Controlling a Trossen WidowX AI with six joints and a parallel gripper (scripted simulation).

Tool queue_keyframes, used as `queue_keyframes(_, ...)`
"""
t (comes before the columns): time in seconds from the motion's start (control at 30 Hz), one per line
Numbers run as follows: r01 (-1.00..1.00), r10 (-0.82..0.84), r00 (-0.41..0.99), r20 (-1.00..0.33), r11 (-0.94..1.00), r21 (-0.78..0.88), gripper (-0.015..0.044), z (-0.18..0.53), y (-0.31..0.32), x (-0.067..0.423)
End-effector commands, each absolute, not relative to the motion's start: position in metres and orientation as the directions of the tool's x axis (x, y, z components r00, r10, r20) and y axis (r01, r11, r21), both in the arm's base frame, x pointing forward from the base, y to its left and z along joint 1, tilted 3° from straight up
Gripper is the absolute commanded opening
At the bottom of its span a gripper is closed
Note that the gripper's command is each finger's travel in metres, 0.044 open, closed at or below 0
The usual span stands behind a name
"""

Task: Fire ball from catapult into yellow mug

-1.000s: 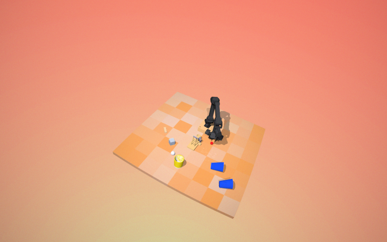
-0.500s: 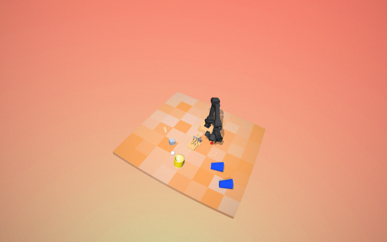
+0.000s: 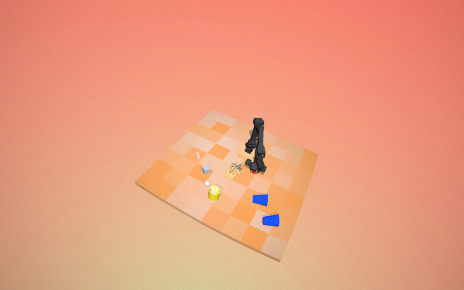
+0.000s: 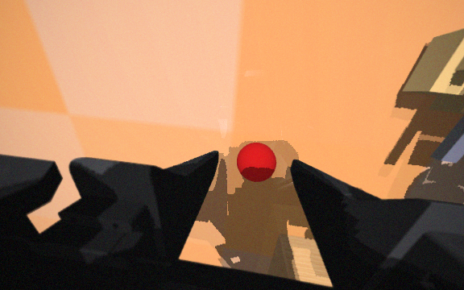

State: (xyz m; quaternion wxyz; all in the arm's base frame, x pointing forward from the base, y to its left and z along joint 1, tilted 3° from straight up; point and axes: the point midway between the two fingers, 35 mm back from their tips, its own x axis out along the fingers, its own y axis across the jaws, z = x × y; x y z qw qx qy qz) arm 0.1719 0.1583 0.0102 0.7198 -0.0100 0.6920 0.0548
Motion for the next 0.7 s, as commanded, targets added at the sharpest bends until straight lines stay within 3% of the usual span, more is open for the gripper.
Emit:
queue_keyframes(0.0, -0.087, 0.060, 0.036, -0.998, 0.995, 0.056, 0.0300, 0.005, 0.157, 0.171)
queue_keyframes(0.03, -0.087, 0.060, 0.036, -0.998, 0.995, 0.056, 0.0300, 0.004, 0.157, 0.171)
queue_keyframes(0.23, -0.087, 0.060, 0.036, -0.998, 0.995, 0.056, 0.0142, 0.004, 0.157, 0.171)
queue_keyframes(0.4, -0.087, 0.060, 0.036, -0.998, 0.995, 0.056, 0.0109, 0.004, 0.157, 0.171)
queue_keyframes(0.53, -0.094, 0.055, 0.049, -0.997, 0.994, 0.051, 0.0004, 0.009, 0.153, 0.172)
queue_keyframes(0.67, -0.098, 0.053, 0.056, -0.997, 0.994, 0.047, 0.0000, 0.024, 0.152, 0.174)
